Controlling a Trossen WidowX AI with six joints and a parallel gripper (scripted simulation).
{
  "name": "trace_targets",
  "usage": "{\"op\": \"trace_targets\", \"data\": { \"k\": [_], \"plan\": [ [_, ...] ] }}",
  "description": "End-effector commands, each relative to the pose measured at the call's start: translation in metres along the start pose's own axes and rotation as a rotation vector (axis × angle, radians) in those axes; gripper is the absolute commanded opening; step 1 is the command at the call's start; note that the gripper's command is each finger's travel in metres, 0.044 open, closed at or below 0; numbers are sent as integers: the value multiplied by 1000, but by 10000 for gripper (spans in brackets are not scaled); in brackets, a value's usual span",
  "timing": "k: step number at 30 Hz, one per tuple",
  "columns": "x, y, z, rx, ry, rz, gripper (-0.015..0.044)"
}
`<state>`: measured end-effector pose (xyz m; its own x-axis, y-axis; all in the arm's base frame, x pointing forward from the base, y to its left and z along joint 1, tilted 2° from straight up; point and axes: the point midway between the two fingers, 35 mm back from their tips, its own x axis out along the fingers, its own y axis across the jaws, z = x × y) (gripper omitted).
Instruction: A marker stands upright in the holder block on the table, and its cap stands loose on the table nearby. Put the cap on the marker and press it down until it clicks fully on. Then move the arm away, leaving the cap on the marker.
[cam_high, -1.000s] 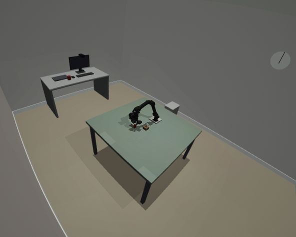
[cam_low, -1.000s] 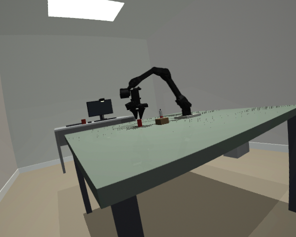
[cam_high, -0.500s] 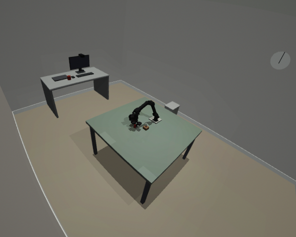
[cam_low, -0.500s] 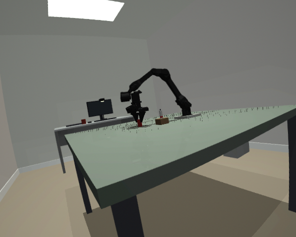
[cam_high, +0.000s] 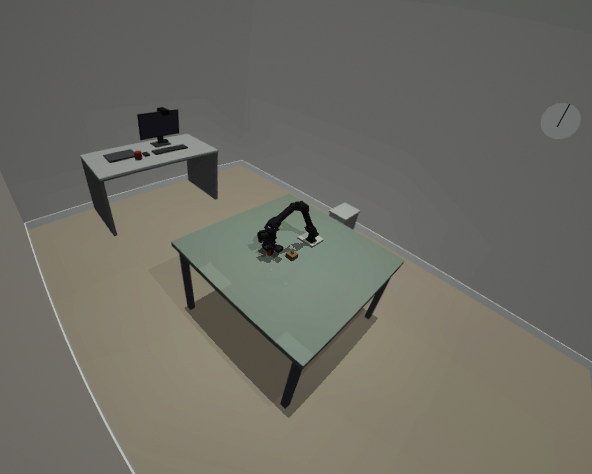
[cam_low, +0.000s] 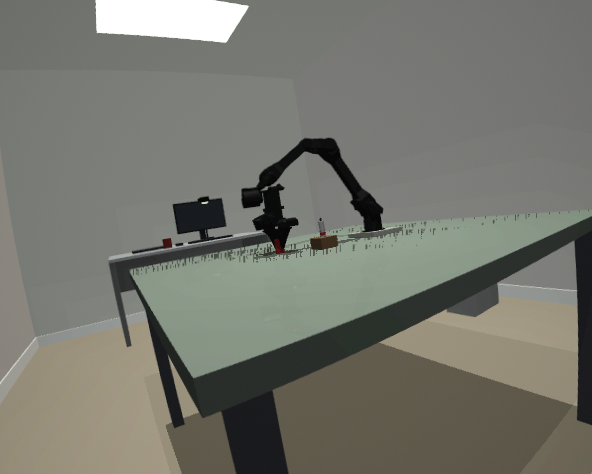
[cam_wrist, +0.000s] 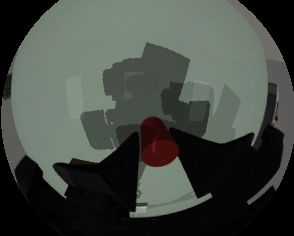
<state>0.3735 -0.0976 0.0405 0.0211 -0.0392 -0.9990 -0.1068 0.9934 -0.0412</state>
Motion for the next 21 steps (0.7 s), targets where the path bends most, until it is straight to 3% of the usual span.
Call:
{"op": "trace_targets", "data": {
  "k": [1,7,11,21],
  "plan": [
    [2,0,-1,-4,5,-1,130],
    [2,0,-1,-4,5,-1,90],
    [-4,0,0,-4,5,-1,0],
    [-31,0,1,-4,5,-1,0]
  ]
}}
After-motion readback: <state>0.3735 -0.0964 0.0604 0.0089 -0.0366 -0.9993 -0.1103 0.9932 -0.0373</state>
